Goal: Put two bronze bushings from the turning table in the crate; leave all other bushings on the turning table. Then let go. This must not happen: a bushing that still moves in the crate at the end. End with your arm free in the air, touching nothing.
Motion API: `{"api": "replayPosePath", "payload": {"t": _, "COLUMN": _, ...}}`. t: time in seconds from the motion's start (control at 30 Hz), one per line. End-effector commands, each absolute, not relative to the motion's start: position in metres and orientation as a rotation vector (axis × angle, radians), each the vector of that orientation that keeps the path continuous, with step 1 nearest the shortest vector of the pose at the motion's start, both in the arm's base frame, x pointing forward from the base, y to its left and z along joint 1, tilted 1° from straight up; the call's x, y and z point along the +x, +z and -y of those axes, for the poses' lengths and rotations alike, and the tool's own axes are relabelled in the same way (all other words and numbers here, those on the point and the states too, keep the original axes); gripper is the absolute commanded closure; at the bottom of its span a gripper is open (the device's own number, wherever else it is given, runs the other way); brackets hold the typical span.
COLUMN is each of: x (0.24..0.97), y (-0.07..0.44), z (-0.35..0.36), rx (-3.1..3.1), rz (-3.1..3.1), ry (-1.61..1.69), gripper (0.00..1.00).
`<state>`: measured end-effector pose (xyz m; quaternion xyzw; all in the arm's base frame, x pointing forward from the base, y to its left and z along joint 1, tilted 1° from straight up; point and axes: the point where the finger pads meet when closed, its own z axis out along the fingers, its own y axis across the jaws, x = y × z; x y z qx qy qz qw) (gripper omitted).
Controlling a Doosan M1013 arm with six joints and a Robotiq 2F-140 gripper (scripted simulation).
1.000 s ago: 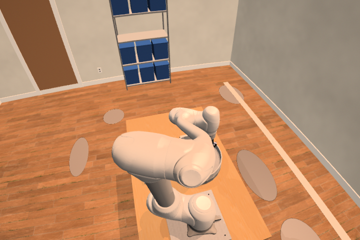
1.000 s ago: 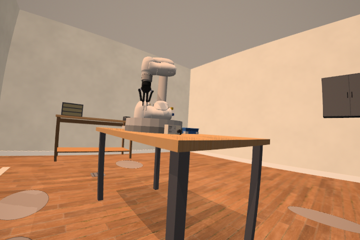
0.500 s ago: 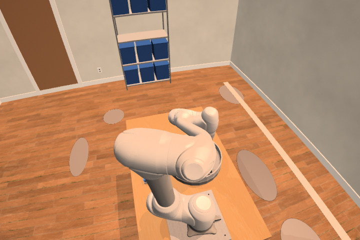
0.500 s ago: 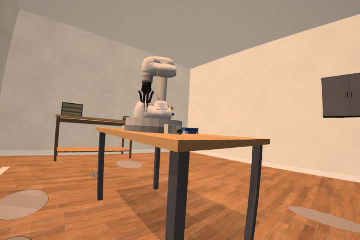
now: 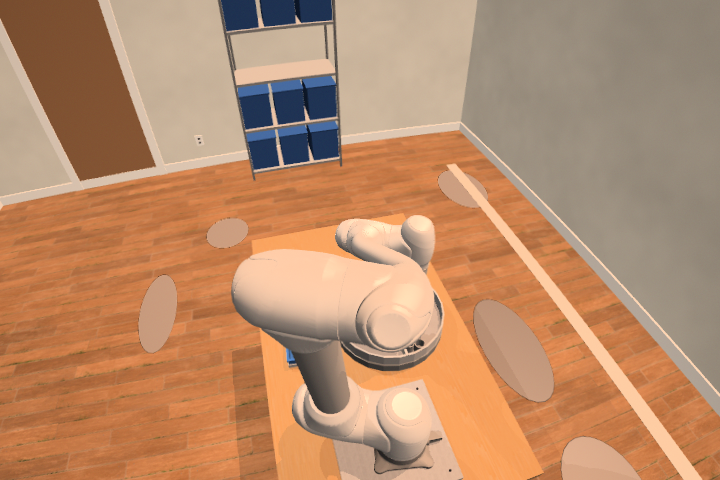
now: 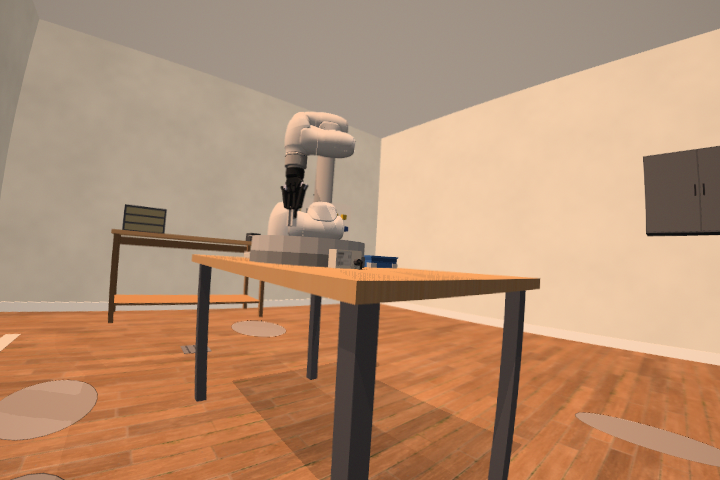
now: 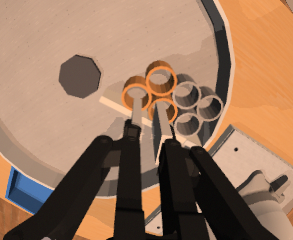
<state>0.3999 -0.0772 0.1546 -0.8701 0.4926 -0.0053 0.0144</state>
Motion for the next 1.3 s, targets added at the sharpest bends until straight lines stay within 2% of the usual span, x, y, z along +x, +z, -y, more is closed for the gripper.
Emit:
{"api": "replayPosePath", "payload": {"t": 0.0, "x": 0.403, "y": 0.151, "z": 0.076, "rx": -2.582, "rz": -1.761, "ry": -0.018, "gripper": 0.9}}
{"api": "replayPosePath", "payload": {"t": 0.67, "x": 0.415, "y": 0.135, "z": 0.072, "rx": -1.964, "rz": -2.428, "ry": -0.01, "gripper": 0.9}}
{"api": "replayPosePath", "payload": {"t": 1.27, "x": 0.418, "y": 0.13, "z": 0.071, "rx": -1.719, "rz": -2.606, "ry": -0.007, "gripper": 0.9}}
